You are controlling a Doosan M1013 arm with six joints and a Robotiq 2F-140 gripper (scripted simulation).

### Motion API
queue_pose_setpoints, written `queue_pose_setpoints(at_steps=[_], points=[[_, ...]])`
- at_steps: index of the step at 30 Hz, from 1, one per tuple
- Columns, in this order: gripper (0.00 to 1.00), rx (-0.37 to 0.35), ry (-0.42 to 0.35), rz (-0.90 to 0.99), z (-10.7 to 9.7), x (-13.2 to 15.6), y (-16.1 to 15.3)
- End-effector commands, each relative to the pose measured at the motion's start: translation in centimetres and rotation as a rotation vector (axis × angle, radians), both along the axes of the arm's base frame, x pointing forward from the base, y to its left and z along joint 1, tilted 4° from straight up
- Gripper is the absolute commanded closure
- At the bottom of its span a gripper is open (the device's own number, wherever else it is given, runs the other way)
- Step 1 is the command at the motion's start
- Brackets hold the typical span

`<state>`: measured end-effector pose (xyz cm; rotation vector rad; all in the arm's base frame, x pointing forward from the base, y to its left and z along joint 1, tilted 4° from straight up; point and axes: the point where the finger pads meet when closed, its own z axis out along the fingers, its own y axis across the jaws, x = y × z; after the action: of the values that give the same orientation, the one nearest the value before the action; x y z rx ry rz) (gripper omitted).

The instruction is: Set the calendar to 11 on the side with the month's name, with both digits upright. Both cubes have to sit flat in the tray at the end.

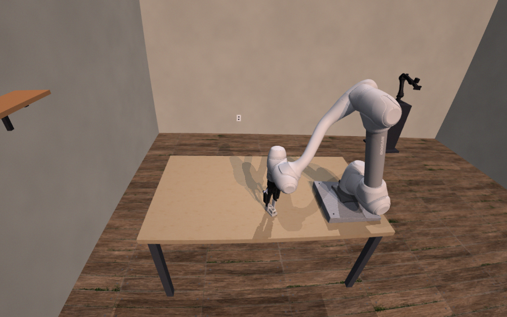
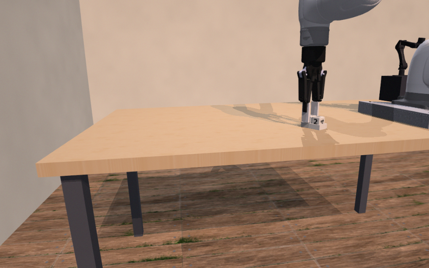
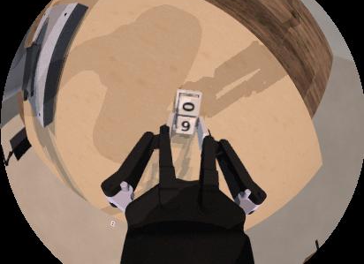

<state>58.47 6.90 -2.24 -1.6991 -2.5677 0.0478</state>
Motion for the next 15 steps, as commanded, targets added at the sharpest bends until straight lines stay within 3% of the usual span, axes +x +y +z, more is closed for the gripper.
queue_pose_setpoints(at_steps=[1,5,6,15], points=[[0.65,0.000,0.000,0.000,0.01,0.00,0.00],[0.65,0.000,0.000,0.000,0.01,0.00,0.00],[0.76,0.000,0.000,0.000,0.01,0.00,0.00],[0.76,0.000,0.000,0.000,0.01,0.00,0.00]])
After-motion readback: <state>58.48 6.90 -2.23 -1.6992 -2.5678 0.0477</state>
